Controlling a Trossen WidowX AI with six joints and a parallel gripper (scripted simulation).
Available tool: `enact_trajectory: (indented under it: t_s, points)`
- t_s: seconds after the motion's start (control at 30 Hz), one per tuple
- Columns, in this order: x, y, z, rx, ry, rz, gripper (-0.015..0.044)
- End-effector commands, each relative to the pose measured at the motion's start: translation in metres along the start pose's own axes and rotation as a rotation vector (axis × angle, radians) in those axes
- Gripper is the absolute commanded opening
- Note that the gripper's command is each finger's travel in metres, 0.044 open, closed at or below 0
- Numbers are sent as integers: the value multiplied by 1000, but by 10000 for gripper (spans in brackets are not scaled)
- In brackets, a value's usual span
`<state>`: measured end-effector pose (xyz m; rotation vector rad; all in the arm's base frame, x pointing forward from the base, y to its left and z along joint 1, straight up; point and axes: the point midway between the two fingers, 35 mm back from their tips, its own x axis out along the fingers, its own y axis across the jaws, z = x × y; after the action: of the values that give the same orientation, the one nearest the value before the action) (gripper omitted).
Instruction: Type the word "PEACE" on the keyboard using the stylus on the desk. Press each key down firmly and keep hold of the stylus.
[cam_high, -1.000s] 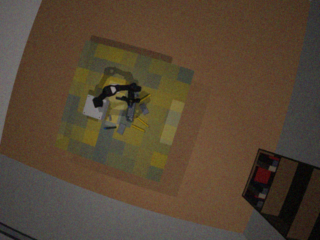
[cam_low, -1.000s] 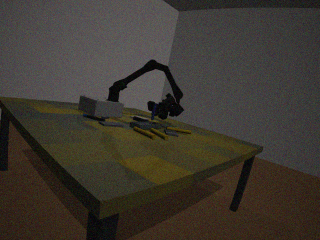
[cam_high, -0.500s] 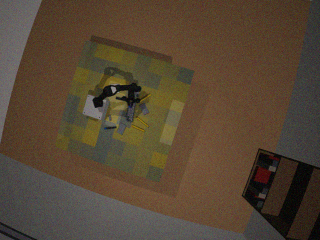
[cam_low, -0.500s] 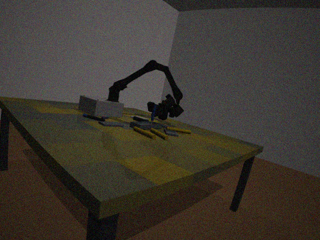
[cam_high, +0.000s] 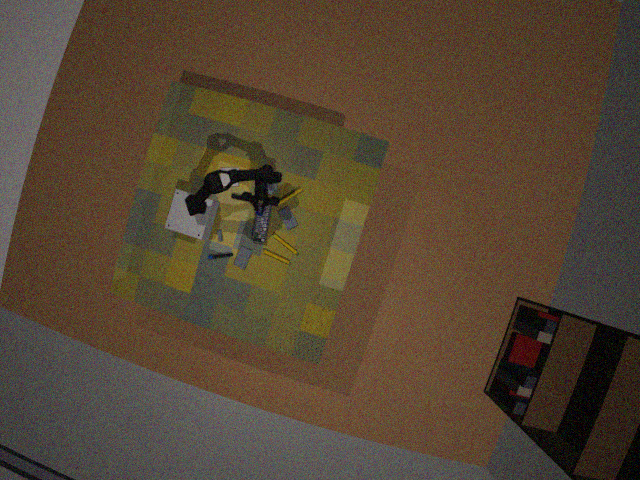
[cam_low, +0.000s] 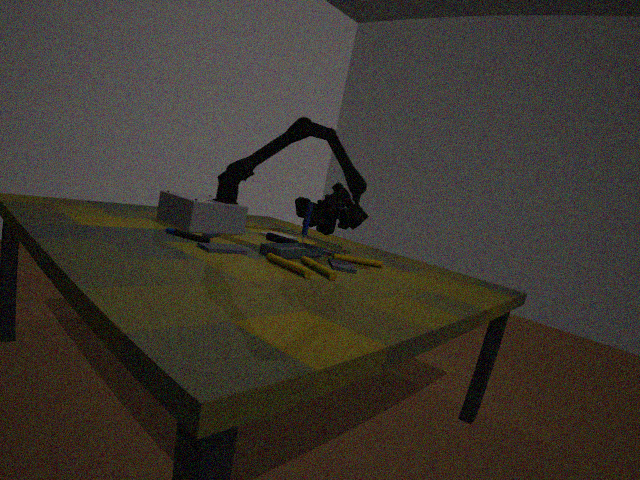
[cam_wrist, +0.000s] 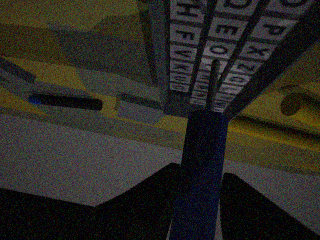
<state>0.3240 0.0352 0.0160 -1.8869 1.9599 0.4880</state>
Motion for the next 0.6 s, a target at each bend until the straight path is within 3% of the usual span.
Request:
enact_trajectory:
  t_s: [0.0,0.17,0.33,0.4,0.57]
  points:
    - [-9,0,-15,10,-7,-3,81]
    - [-8,0,-13,10,-6,-5,85]
    - [-8,0,-13,10,-6,-5,51]
    - [-5,-1,-15,9,-9,-6,0]
    - [15,-9,-24,6,-23,-8,0]
